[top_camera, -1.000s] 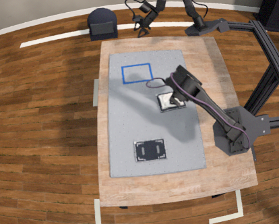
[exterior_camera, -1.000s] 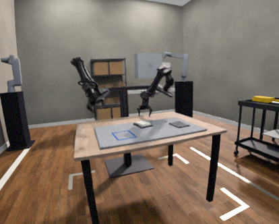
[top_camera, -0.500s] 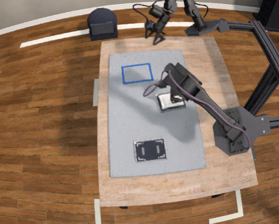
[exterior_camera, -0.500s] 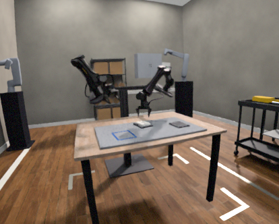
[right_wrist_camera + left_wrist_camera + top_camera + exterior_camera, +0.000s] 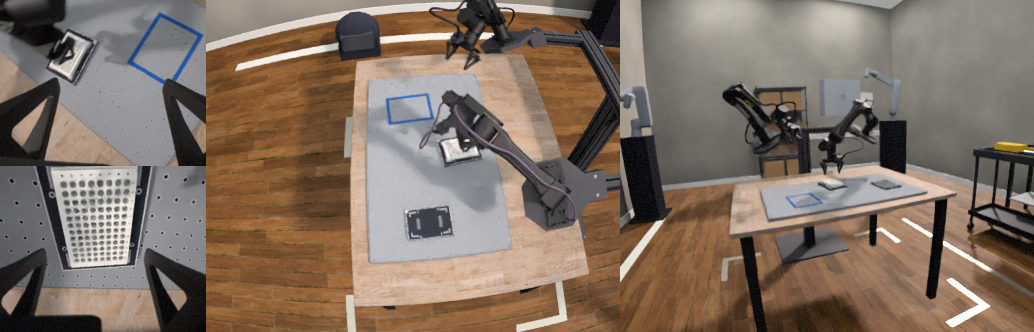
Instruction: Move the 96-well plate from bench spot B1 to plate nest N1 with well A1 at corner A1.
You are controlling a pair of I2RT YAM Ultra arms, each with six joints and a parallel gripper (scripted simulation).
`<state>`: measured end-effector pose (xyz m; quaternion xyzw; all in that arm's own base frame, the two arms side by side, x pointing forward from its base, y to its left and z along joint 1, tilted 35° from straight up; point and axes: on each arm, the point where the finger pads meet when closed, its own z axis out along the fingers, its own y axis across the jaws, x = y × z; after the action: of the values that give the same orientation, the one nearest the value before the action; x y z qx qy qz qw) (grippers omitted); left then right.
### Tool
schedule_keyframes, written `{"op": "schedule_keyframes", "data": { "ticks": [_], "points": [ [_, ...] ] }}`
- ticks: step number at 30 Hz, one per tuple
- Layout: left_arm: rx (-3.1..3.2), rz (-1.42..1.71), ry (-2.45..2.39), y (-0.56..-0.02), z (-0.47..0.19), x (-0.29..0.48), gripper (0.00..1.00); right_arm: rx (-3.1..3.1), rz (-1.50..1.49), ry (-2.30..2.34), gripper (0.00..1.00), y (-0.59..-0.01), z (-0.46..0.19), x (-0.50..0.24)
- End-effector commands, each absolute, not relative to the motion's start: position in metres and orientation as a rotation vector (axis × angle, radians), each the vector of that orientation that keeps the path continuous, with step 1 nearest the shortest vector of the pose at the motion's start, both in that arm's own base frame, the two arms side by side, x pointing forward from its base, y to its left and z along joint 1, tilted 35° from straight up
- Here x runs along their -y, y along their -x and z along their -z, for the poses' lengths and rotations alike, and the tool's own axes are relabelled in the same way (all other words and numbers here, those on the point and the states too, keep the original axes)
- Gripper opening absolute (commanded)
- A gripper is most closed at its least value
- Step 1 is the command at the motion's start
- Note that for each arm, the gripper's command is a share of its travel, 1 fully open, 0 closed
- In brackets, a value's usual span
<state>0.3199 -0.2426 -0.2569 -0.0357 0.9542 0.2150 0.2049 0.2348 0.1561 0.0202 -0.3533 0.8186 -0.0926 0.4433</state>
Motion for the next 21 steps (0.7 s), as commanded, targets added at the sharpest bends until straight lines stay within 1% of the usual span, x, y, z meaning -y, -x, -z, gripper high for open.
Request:
{"op": "schedule_keyframes", "data": {
  "ticks": [1,8,10,19,21],
  "points": [
    [-2.67,-0.622,0.159,-0.32,0.257,0.245,1.0,-2.009,0.292,0.887,1.0,-0.21,-0.018,-0.15],
    [-2.666,-0.617,0.174,-0.322,0.257,0.248,1.0,-1.885,0.267,1.03,1.0,-0.172,-0.014,-0.16],
    [-2.666,-0.617,0.174,-0.322,0.257,0.248,1.0,-1.885,0.267,1.03,1.0,-0.172,-0.014,-0.16],
    [-2.664,-0.615,0.181,-0.323,0.257,0.249,1.0,-1.68,0.136,1.264,1.0,-0.119,-0.011,-0.186],
    [-2.664,-0.615,0.181,-0.323,0.257,0.249,1.0,-1.673,0.129,1.271,1.0,-0.117,-0.011,-0.187]
  ]
}}
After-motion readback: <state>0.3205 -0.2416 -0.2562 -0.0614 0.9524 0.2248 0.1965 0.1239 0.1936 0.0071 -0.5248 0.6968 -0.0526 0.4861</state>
